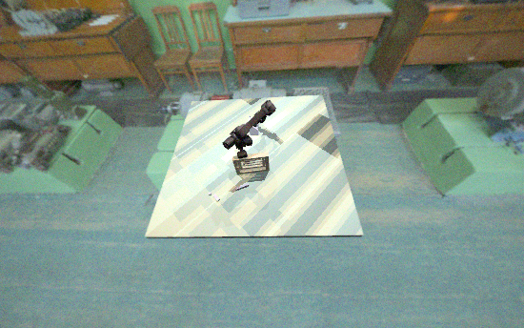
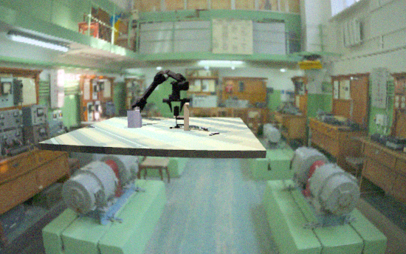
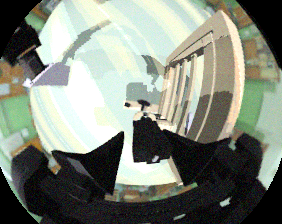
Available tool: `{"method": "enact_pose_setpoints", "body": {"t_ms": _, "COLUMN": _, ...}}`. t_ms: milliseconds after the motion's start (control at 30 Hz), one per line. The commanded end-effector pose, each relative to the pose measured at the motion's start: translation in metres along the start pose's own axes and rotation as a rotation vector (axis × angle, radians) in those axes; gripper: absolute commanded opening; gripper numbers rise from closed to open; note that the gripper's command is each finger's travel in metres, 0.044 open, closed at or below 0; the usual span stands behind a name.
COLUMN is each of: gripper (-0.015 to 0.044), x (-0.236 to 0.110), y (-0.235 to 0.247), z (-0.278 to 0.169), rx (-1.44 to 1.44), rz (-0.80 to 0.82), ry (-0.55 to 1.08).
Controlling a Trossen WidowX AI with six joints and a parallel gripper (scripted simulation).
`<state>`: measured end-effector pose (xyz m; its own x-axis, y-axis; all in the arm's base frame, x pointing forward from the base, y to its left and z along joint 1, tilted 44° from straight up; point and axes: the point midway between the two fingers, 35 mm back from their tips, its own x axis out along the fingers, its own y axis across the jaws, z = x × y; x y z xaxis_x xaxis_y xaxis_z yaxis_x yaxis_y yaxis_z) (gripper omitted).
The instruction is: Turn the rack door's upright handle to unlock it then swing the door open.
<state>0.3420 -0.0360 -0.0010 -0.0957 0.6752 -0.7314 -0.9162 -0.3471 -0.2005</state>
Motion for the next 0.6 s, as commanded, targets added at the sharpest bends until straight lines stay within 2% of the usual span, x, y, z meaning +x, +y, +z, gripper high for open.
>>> {"method": "enact_pose_setpoints", "body": {"t_ms": 0, "gripper": 0.0265, "x": 0.0022, "y": -0.003, "z": 0.0024, "rx": -0.018, "rz": -0.003, "ry": -0.006}}
{"method": "enact_pose_setpoints", "body": {"t_ms": 567, "gripper": 0.0152, "x": 0.0022, "y": -0.003, "z": 0.0024, "rx": -0.018, "rz": -0.003, "ry": -0.006}}
